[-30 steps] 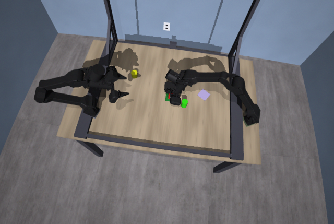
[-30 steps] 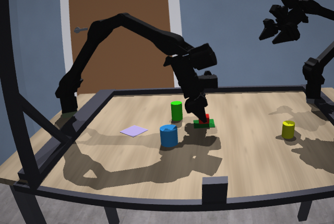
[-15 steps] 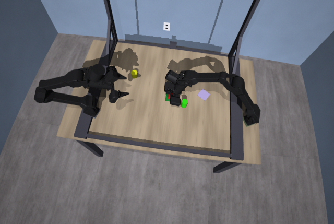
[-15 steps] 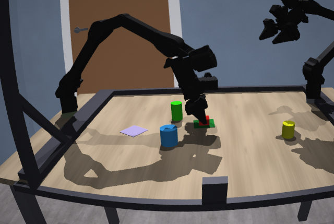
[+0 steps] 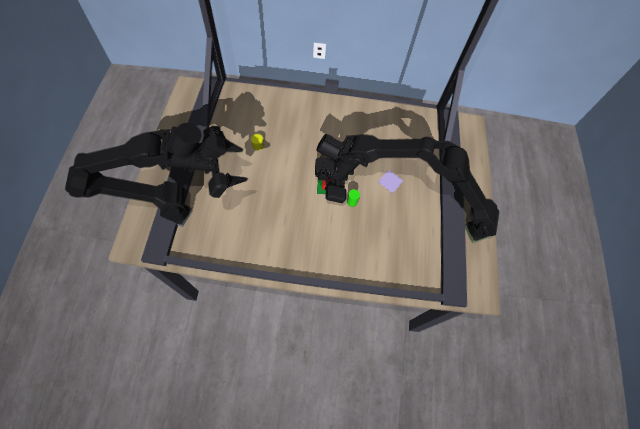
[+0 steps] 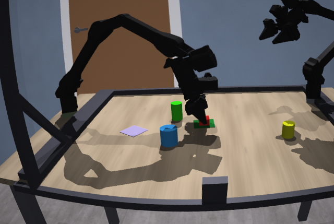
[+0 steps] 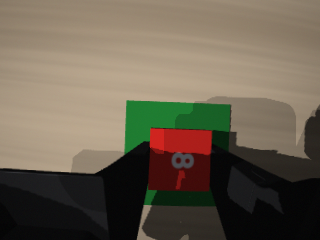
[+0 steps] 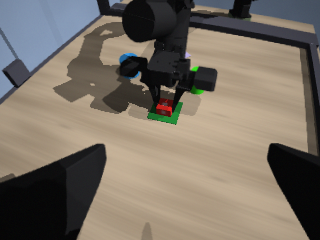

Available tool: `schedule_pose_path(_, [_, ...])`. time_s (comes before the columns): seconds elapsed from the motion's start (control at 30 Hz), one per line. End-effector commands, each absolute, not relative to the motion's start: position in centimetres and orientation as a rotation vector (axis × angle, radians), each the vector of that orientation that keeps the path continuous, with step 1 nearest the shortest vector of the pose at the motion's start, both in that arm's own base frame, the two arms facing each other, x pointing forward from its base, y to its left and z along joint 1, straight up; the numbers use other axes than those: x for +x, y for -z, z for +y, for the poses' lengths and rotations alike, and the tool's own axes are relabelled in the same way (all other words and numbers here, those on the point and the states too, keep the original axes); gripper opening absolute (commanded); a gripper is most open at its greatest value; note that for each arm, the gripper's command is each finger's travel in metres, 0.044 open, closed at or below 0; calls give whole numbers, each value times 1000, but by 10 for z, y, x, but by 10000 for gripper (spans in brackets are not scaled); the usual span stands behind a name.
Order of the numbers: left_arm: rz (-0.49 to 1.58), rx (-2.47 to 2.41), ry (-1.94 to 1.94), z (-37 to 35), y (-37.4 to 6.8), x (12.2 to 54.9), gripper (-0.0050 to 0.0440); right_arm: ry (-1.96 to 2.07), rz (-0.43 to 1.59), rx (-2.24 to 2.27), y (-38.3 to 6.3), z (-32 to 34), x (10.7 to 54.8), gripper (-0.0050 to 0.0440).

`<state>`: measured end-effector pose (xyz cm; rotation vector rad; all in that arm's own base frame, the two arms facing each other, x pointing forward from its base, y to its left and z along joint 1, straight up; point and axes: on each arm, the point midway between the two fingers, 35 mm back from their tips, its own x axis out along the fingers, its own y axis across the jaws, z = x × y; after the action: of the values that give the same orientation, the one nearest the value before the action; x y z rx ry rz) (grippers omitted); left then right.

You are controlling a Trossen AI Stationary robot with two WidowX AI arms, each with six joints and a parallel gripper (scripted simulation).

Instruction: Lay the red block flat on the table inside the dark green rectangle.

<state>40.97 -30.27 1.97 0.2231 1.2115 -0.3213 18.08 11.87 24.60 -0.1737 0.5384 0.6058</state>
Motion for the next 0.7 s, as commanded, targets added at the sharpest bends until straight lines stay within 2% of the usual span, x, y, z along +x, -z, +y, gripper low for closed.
schedule_pose_path(0.0, [1176,206,331,-306,-37,414,168,-606,530,-171,-249,118,181,440])
schedule_pose_path(0.07, [1176,206,331,-306,-37,414,200,-606,530,-171,-249,118,181,440])
schedule_pose_path(0.13, [1176,206,331,-306,-37,414,200,-606,530,-171,-249,118,181,440])
schedule_pose_path(0.23, [1171,204,330,-304,-49,408,272,-606,530,-171,-249,118,181,440])
schedule_pose_path(0.3, [1171,204,330,-304,-49,408,272,-606,530,-171,-249,118,181,440])
schedule_pose_path(0.53, [1151,194,336,-301,-101,396,440,-606,530,-171,-249,118,181,440])
schedule_pose_path(0.67, [1149,221,376,-298,-111,396,440,-589,534,-167,-245,117,186,440])
